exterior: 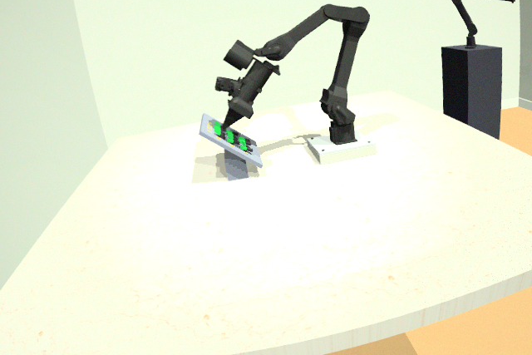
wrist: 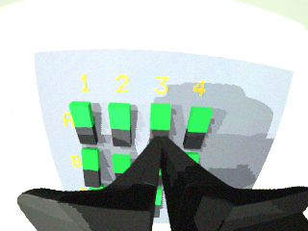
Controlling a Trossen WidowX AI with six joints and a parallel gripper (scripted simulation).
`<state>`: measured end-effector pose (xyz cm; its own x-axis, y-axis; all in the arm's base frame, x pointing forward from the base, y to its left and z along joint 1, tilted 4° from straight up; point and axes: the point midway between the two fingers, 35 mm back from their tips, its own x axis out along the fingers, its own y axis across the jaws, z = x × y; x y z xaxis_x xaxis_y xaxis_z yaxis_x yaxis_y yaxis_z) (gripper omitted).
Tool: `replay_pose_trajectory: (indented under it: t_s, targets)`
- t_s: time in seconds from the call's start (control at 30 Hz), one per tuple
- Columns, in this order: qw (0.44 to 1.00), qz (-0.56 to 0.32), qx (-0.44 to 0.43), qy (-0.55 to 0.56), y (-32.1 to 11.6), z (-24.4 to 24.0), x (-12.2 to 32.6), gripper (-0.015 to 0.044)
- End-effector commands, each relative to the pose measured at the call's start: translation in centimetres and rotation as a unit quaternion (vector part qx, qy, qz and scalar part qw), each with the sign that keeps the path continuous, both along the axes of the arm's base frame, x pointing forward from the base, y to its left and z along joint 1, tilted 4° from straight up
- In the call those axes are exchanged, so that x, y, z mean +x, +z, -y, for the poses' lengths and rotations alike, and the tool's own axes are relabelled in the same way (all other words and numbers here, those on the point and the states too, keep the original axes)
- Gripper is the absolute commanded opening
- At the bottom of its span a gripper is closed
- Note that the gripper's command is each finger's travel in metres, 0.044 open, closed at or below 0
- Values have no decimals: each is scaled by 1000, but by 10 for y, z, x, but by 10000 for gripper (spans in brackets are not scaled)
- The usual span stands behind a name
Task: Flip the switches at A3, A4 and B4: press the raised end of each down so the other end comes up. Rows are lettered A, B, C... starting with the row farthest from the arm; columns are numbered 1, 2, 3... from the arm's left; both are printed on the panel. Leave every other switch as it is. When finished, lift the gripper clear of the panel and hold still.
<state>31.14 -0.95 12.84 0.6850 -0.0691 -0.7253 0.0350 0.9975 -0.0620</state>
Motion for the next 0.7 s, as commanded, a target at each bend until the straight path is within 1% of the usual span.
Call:
replay_pose_trajectory:
  t_s: [0.0, 0.67]
  targets:
    - [1000, -3, 0, 2, -3, 0, 0, 0]
    - [1000, -3, 0, 2, -5, 0, 2, 0]
